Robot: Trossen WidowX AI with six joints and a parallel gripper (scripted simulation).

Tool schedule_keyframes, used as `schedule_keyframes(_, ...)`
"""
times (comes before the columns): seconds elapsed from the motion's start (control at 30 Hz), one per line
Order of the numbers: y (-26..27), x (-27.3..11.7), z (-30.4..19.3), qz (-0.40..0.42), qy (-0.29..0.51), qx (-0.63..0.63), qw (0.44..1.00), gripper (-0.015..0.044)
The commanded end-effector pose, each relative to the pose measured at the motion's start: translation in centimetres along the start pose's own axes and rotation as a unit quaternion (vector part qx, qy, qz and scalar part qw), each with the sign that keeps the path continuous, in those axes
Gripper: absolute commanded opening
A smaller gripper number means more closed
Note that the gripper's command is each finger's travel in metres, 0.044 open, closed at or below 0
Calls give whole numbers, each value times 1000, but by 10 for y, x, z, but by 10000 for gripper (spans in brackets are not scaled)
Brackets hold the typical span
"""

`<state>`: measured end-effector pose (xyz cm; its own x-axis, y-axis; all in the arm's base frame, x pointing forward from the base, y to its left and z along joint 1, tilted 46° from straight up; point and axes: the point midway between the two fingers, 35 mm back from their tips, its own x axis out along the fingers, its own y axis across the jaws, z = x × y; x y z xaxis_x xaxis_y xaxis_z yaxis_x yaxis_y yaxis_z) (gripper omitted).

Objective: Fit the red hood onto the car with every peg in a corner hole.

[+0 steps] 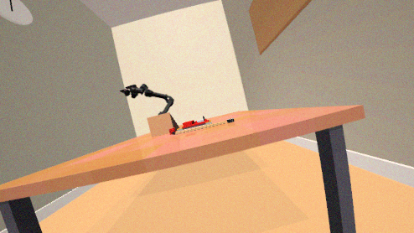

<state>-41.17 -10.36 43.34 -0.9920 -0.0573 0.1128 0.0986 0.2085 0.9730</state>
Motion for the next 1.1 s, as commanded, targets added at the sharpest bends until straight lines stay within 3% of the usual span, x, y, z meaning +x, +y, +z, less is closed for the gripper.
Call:
schedule_keyframes(0.0,-2,0,-2,-3,3,-5,1000,440)
schedule_keyframes(0.17,-48,-1,-50,-68,77,-136,985,440)
schedule_keyframes(0.37,-112,-22,-115,-125,201,-311,920,440)
schedule_keyframes(0.63,-191,-81,-188,-137,380,-506,762,440)
schedule_keyframes(0.97,-255,-150,-225,-128,507,-588,617,440)
schedule_keyframes(1.07,-275,-181,-239,-96,562,-626,532,440)
